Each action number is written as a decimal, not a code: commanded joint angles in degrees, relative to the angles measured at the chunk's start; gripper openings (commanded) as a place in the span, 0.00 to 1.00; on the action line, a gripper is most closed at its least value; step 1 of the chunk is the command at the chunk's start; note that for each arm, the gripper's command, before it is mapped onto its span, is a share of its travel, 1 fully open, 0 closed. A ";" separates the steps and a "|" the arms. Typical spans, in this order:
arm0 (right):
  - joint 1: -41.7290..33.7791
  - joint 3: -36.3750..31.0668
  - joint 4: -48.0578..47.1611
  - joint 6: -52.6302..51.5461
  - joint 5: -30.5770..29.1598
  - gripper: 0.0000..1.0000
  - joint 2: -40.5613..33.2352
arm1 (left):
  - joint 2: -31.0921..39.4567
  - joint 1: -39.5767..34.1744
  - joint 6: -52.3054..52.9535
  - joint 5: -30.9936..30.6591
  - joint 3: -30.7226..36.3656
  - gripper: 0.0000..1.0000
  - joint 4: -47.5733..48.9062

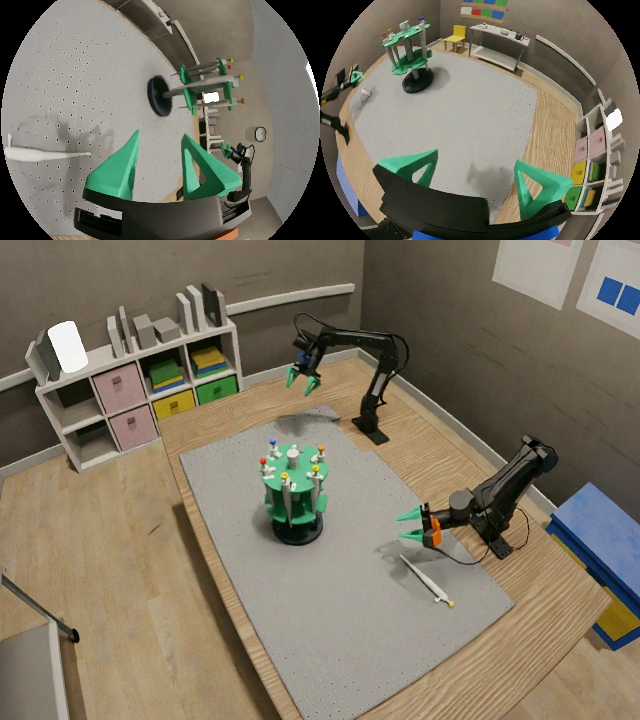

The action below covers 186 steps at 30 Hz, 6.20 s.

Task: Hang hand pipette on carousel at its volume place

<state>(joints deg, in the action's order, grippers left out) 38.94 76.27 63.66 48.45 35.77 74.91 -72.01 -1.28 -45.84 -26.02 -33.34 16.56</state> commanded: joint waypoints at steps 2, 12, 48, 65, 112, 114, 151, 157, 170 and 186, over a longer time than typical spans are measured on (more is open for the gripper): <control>0.64 0.58 -0.52 0.60 1.34 1.00 0.56 | -3.47 -2.97 -6.61 1.28 1.29 0.49 8.12; 0.64 0.58 -0.52 0.60 1.34 1.00 0.56 | -16.21 -11.03 -22.73 5.59 1.87 0.49 28.49; 0.64 0.58 -0.52 0.60 1.34 1.00 0.56 | -39.34 -19.60 -44.14 10.64 -6.03 0.49 56.24; 0.64 0.58 -0.52 0.60 1.34 1.00 0.56 | -42.18 -21.01 -44.14 12.44 -14.18 0.49 53.99; 0.64 0.58 -0.52 0.60 1.34 1.00 0.56 | -42.26 -20.99 -44.11 11.97 -14.32 0.49 53.69; 0.64 0.58 -0.52 0.60 1.34 1.00 0.56 | -42.26 -20.99 -44.11 11.97 -14.32 0.49 53.69; 0.64 0.58 -0.52 0.60 1.34 1.00 0.56 | -41.04 -21.15 -44.12 12.11 -15.28 0.49 51.57; 0.64 0.58 -0.52 0.60 1.34 1.00 0.56 | -41.04 -21.15 -44.12 12.11 -15.28 0.49 51.57; 0.64 0.58 -0.52 0.60 1.34 1.00 0.56 | -41.04 -21.15 -44.12 12.11 -15.28 0.49 51.57; 0.64 0.58 -0.52 0.60 1.34 1.00 0.56 | -41.04 -21.15 -44.12 12.11 -15.28 0.49 51.57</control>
<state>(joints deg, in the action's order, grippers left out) 38.94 76.27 63.66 48.45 35.77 74.91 -114.96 -22.15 -90.02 -14.06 -46.70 67.02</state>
